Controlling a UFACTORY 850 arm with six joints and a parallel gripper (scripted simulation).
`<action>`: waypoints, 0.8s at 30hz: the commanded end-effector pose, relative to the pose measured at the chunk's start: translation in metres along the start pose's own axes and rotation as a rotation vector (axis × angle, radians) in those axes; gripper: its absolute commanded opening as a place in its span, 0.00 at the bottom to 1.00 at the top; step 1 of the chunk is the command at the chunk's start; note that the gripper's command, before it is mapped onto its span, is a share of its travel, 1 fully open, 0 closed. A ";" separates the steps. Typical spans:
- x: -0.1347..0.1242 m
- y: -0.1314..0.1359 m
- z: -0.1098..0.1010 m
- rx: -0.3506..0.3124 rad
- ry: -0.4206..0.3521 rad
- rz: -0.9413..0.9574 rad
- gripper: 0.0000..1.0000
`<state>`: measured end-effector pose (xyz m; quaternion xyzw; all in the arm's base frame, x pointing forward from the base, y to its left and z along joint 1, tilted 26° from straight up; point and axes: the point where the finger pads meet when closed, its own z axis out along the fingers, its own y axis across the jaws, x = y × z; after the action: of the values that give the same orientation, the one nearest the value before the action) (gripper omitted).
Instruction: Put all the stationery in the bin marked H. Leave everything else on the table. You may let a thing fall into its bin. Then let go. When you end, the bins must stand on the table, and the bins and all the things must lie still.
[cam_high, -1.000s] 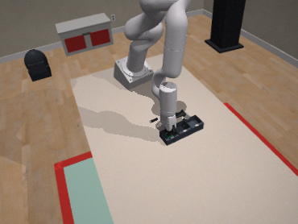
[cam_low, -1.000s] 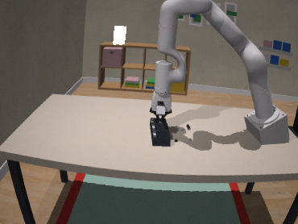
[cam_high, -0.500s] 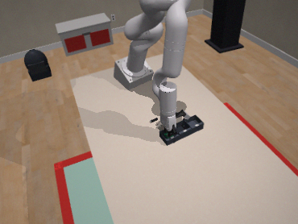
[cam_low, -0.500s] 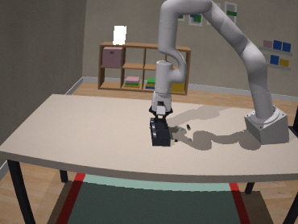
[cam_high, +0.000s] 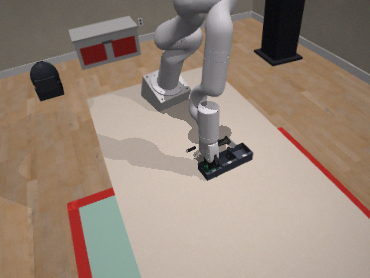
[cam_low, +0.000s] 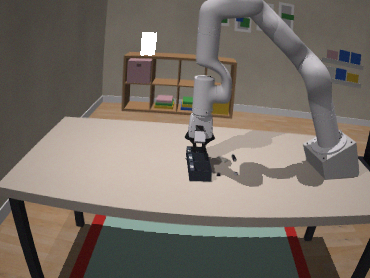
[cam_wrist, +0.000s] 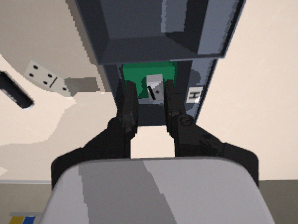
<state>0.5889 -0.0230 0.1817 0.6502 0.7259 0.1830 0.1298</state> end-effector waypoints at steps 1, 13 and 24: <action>0.000 0.001 -0.005 -0.002 0.000 0.000 0.29; 0.000 0.001 -0.018 -0.002 0.000 0.000 0.29; 0.000 0.001 -0.041 -0.002 0.000 0.000 0.29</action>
<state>0.5746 -0.0263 0.2112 0.6495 0.7254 0.1861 0.1318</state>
